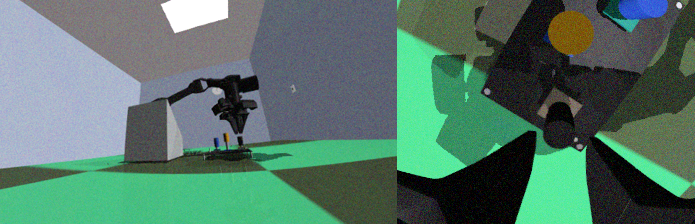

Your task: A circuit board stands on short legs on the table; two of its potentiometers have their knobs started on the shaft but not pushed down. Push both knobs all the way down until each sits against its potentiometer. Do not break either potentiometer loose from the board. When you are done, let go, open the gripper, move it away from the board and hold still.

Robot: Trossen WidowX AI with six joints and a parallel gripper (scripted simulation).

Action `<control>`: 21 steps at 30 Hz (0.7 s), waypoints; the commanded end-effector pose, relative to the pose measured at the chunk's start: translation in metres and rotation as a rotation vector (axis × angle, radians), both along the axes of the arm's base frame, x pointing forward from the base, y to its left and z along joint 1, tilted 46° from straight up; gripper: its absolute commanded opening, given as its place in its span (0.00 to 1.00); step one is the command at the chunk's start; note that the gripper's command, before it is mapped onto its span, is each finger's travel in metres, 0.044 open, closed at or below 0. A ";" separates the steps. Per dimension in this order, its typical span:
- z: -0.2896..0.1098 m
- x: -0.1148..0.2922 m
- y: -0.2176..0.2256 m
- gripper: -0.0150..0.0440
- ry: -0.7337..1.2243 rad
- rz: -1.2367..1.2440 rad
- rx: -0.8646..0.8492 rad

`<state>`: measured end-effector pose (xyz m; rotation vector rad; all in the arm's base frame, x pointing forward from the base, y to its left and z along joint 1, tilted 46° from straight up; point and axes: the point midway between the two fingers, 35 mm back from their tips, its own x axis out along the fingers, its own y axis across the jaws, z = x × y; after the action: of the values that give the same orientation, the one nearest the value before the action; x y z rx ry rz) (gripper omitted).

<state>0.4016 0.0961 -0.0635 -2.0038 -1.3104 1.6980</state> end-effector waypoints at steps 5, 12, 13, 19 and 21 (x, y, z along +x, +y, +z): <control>-0.001 0.000 0.000 0.83 0.002 -0.001 0.000; -0.001 0.000 0.000 1.00 0.002 -0.001 0.000; -0.001 0.000 0.000 1.00 0.002 -0.001 0.000; -0.001 0.000 0.000 1.00 0.002 -0.001 0.000; -0.001 0.000 0.000 1.00 0.002 -0.001 0.000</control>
<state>0.4014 0.0963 -0.0638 -2.0028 -1.3106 1.6985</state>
